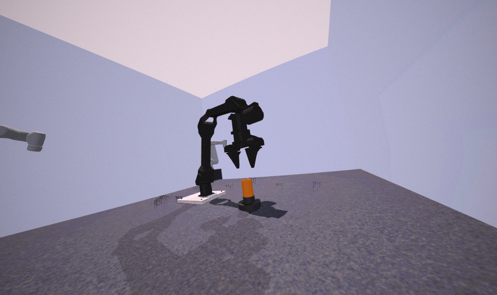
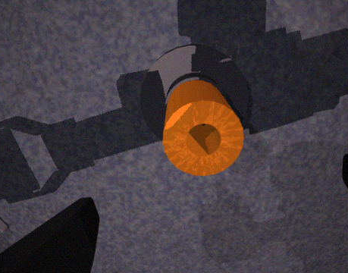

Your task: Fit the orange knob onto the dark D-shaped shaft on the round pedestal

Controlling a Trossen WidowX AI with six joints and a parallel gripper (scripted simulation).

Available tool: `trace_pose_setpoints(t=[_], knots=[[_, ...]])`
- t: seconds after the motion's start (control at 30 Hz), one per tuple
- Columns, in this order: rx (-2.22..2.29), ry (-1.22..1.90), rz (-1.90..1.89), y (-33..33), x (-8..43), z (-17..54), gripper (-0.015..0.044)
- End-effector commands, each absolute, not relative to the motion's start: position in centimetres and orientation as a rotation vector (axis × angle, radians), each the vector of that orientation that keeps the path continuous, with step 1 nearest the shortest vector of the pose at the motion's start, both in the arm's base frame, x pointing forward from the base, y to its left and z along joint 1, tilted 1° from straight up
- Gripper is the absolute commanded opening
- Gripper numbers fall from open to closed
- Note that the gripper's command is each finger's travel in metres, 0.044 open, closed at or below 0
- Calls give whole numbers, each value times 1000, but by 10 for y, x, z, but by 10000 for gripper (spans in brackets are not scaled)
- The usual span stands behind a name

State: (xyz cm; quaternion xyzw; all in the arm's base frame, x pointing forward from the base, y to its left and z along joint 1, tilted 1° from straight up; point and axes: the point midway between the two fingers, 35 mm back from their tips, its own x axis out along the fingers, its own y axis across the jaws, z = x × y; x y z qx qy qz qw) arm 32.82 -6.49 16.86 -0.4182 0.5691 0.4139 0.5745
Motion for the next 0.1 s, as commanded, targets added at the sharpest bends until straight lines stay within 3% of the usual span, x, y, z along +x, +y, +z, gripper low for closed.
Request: trace_pose_setpoints(t=[0.0, 0.07], knots=[[-980, 1332, 969, -65, 329, 170, 440], [-980, 1332, 969, -65, 329, 170, 440]])
